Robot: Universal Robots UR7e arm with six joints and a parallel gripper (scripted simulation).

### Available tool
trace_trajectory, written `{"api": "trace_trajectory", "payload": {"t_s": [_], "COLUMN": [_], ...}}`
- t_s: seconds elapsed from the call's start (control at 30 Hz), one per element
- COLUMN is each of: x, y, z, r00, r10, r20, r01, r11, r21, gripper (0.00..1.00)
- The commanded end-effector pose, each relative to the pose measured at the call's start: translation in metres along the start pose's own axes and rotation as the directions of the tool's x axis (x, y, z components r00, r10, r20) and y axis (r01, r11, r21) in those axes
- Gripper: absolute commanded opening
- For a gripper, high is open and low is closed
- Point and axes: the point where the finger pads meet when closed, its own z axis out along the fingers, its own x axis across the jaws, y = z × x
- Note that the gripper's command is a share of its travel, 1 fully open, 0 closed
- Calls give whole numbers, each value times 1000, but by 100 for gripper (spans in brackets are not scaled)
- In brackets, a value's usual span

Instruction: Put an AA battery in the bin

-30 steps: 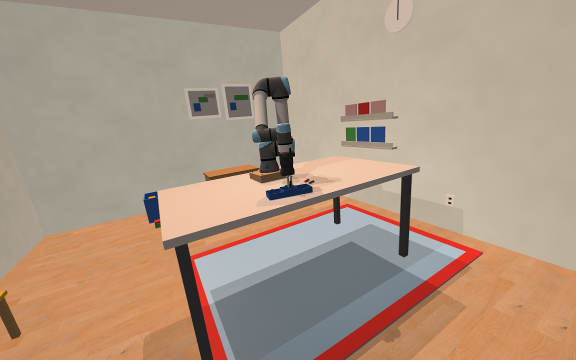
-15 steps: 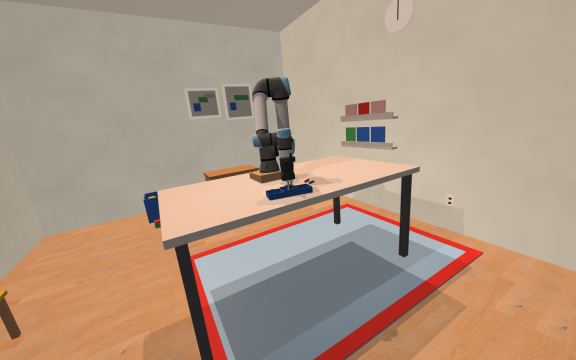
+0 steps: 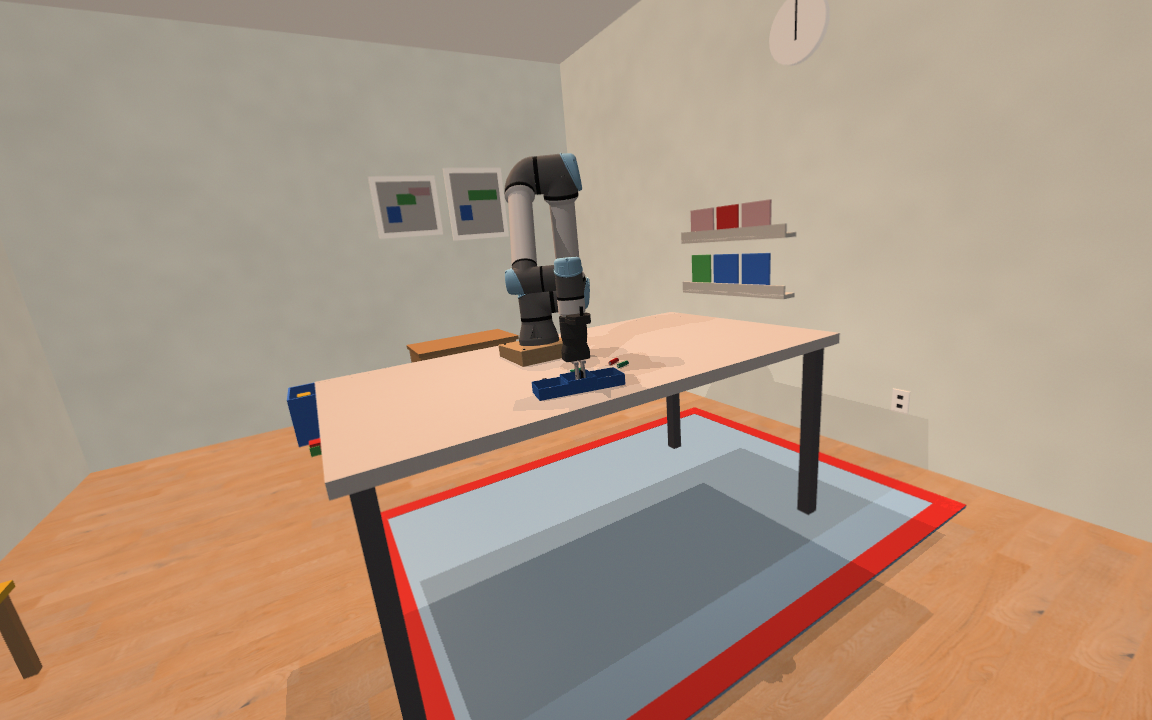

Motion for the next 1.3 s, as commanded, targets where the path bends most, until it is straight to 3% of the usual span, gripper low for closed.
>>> {"api": "trace_trajectory", "payload": {"t_s": [0.0,0.9,1.27], "x": [0,0,0], "y": [0,0,0], "z": [-1,-1,-12], "r00": [1000,1000,1000], "r10": [0,0,0], "r20": [0,0,0], "r01": [0,0,0], "r11": [1000,1000,1000], "r21": [1,1,2], "gripper": [31,31,31]}}
